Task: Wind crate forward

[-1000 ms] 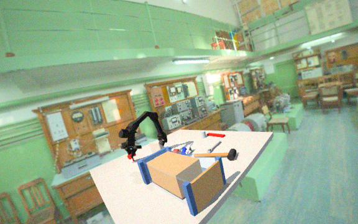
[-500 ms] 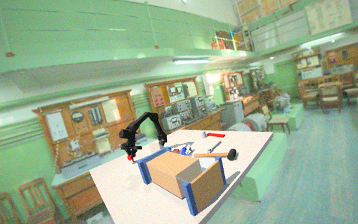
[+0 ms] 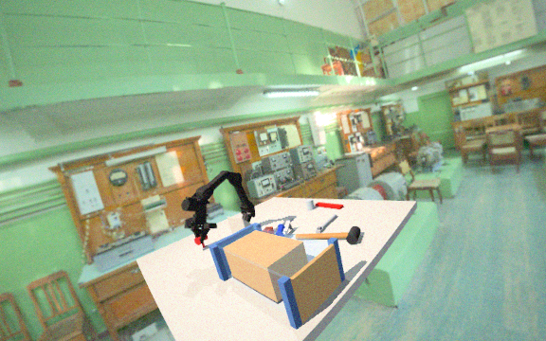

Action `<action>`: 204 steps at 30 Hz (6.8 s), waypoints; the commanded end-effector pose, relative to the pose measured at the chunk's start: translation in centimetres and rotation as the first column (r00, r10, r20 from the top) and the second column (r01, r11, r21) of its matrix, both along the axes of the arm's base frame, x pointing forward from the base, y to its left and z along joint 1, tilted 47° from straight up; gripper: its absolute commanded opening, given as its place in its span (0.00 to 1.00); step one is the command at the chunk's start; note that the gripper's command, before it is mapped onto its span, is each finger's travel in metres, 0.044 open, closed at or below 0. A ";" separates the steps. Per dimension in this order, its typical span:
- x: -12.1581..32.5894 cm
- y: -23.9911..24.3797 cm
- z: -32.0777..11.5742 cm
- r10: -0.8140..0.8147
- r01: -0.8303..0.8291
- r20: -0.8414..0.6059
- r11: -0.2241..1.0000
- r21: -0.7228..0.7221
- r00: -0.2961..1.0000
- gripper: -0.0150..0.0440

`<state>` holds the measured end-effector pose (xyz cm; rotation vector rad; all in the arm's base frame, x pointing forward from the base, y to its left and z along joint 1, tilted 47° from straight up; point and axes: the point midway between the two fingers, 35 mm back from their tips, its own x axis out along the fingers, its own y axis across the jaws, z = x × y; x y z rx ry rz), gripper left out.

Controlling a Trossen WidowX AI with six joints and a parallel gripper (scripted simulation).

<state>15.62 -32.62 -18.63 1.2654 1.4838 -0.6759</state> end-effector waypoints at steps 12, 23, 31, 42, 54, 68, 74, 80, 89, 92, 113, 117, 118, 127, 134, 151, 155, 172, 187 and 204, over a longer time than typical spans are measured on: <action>3.4 0.5 -0.2 0.009 -0.010 0.039 1.000 0.007 0.999 0.25; 4.6 0.7 0.0 0.009 -0.010 0.040 1.000 0.007 0.999 0.25; 5.4 0.9 0.1 0.009 -0.010 0.041 1.000 0.007 0.999 0.25; 6.6 1.3 0.4 0.009 -0.010 0.041 1.000 0.008 0.999 0.25; 7.7 1.8 0.8 0.009 -0.010 0.042 1.000 0.008 0.999 0.25; 8.9 2.5 1.4 0.009 -0.010 0.043 1.000 0.009 0.999 0.25; 9.4 2.9 1.8 0.009 -0.010 0.043 1.000 0.010 0.999 0.25; 9.9 3.3 2.1 0.009 -0.010 0.043 1.000 0.010 0.999 0.25; 10.4 3.8 2.6 0.009 -0.010 0.043 1.000 0.011 0.999 0.25; 10.6 4.0 2.8 0.009 -0.010 0.043 1.000 0.011 0.999 0.25; 11.6 5.5 4.2 0.009 -0.010 0.044 1.000 0.013 0.999 0.25; 11.8 5.8 4.5 0.009 -0.010 0.044 1.000 0.013 0.999 0.25; 11.8 5.9 4.5 0.009 -0.010 0.044 1.000 0.013 0.999 0.25; 12.0 6.6 5.2 0.009 -0.010 0.044 1.000 0.014 0.999 0.25; 12.2 7.2 5.7 0.009 -0.010 0.044 1.000 0.014 0.999 0.25; 12.2 8.5 7.0 0.009 -0.010 0.043 1.000 0.015 0.999 0.25; 12.2 8.8 7.3 0.009 -0.010 0.043 1.000 0.016 0.999 0.25; 11.8 10.0 8.6 0.009 -0.010 0.043 1.000 0.017 0.999 0.25; 11.2 11.1 9.6 0.009 -0.010 0.042 1.000 0.017 0.999 0.25; 10.2 12.2 10.8 0.009 -0.010 0.041 1.000 0.018 0.999 0.25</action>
